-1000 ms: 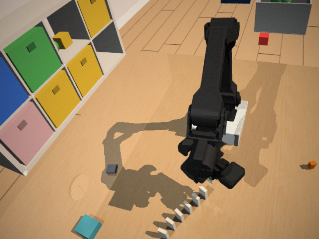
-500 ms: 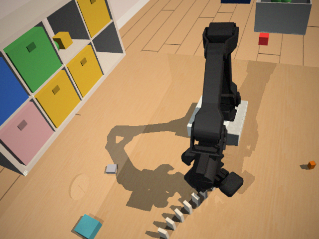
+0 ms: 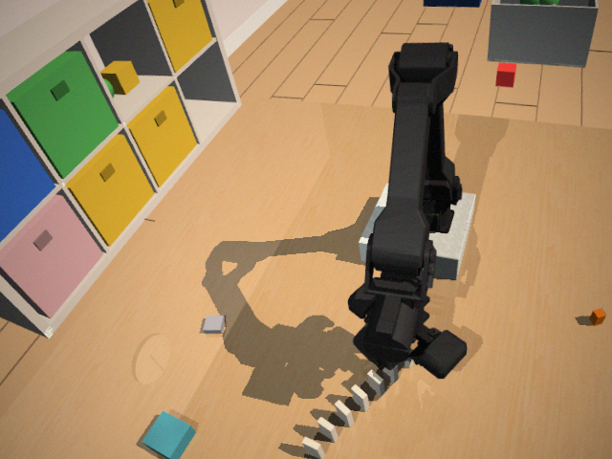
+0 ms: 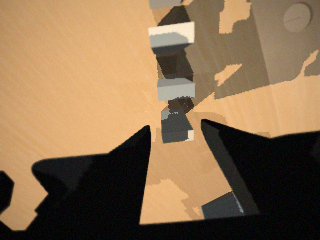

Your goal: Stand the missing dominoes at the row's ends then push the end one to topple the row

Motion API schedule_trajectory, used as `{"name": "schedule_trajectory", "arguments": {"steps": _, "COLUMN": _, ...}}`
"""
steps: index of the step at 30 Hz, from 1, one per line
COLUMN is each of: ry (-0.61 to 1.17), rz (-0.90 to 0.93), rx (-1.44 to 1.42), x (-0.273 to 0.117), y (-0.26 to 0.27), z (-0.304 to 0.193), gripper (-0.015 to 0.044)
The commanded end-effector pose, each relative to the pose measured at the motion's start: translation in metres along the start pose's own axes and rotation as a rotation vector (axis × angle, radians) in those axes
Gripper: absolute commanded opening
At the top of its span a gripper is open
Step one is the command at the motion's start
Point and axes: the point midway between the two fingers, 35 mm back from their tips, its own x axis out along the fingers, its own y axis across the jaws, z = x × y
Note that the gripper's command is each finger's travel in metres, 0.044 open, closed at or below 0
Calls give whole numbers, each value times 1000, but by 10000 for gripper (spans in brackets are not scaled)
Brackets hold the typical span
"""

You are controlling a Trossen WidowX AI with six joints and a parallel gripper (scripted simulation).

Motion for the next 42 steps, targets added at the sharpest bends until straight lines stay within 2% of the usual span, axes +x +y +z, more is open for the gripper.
{"name": "schedule_trajectory", "arguments": {"steps": 1, "ry": 1, "rz": -5, "rx": 0, "x": 1, "y": -1, "z": -1, "gripper": 317}}
{"name": "schedule_trajectory", "arguments": {"steps": 6, "ry": 1, "rz": -5, "rx": 0, "x": 1, "y": -1, "z": -1, "gripper": 440}}
{"name": "schedule_trajectory", "arguments": {"steps": 10, "ry": 0, "rz": -4, "rx": 0, "x": -9, "y": 0, "z": 2, "gripper": 440}}
{"name": "schedule_trajectory", "arguments": {"steps": 18, "ry": 0, "rz": 0, "rx": 0, "x": -127, "y": 1, "z": 1, "gripper": 440}}
{"name": "schedule_trajectory", "arguments": {"steps": 24, "ry": 0, "rz": 0, "rx": 0, "x": -130, "y": 1, "z": 0, "gripper": 440}}
{"name": "schedule_trajectory", "arguments": {"steps": 27, "ry": 0, "rz": 0, "rx": -157, "x": -123, "y": 1, "z": -3, "gripper": 361}}
{"name": "schedule_trajectory", "arguments": {"steps": 40, "ry": 6, "rz": -1, "rx": -1501, "x": -70, "y": 1, "z": -36, "gripper": 20}}
{"name": "schedule_trajectory", "arguments": {"steps": 42, "ry": 6, "rz": -1, "rx": -1571, "x": -67, "y": 1, "z": -38, "gripper": 0}}
